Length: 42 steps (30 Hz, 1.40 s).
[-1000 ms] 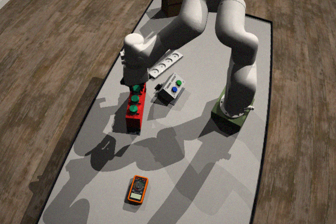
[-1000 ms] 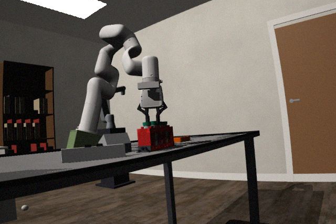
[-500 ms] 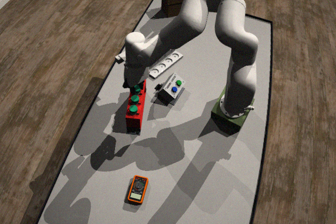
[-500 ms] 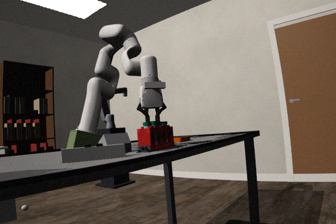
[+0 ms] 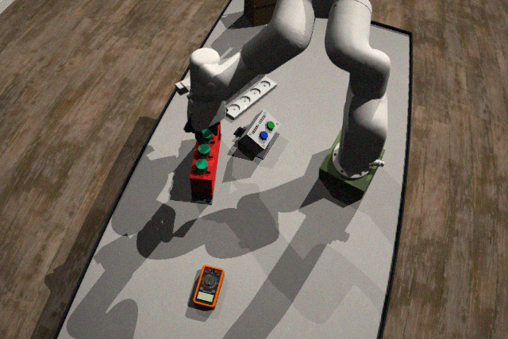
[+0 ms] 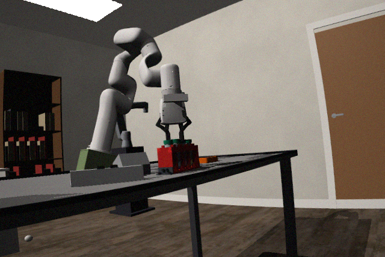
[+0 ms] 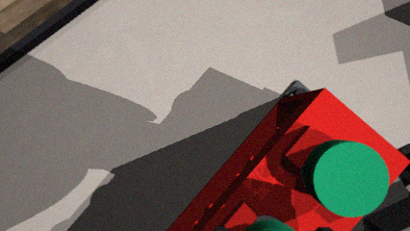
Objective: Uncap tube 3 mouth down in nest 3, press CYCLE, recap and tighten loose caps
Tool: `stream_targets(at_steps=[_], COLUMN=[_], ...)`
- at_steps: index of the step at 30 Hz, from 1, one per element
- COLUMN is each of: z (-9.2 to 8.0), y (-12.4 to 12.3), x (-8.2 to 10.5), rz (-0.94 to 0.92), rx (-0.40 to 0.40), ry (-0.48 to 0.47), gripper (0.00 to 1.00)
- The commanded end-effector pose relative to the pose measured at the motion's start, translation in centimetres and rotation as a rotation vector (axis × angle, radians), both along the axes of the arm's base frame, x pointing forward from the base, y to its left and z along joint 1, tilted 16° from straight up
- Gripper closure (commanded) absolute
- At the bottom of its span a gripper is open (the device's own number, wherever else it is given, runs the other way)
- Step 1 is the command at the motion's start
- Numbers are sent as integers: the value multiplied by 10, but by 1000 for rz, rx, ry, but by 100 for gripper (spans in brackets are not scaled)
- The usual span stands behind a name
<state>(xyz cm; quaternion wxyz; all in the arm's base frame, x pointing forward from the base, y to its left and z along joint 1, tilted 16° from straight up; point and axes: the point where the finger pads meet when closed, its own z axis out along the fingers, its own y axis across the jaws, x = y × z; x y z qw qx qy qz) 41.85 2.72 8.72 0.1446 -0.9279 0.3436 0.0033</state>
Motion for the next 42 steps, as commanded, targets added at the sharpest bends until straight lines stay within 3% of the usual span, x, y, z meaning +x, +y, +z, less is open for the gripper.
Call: stream_targets(at_steps=[1,5,7,15,24,25,39,42], z=[1,1,1,1,1,1,1,2], y=[-1,-1,-1,-1,-1,-1,-1,-1], x=[1,1,1,1,1,1,1,1], rz=[-269,-372,-551,-929,-929,-929,-929,-785], rx=[21,32,49,86,86,86,86,72], ry=[73,101,152,257,257,257,257,217], gripper=[54,54,54,54,54,100,100,100])
